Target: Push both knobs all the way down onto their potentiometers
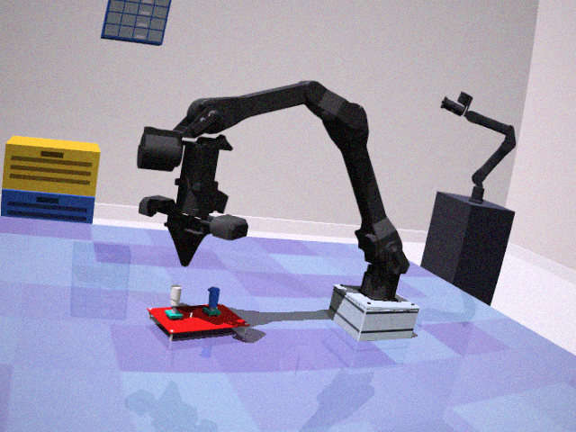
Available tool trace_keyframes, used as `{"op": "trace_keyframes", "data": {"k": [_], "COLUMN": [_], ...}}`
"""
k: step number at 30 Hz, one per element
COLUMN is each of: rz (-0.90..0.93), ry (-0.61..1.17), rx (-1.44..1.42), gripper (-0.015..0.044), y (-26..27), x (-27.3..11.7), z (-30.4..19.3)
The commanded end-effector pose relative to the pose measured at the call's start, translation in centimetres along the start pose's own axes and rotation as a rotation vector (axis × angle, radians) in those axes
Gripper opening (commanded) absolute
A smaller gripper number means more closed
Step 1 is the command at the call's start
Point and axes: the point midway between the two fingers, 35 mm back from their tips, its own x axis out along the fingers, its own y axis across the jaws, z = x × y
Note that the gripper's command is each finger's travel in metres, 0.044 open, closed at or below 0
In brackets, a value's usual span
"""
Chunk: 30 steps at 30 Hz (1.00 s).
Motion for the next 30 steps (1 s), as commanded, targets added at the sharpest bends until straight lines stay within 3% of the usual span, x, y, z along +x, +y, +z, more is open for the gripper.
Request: {"op": "trace_keyframes", "data": {"k": [1,13,30], "rz": [0.004,0.004,0.005], "ry": [-0.002,-0.006,-0.006], "rx": [0.12,0.515,0.52], "gripper": [0.0,0.0,0.0], "y": [0.3,0.8,0.8], "x": [-0.2,-0.7,1.7], "z": [-0.2,-0.6,-0.6]}}
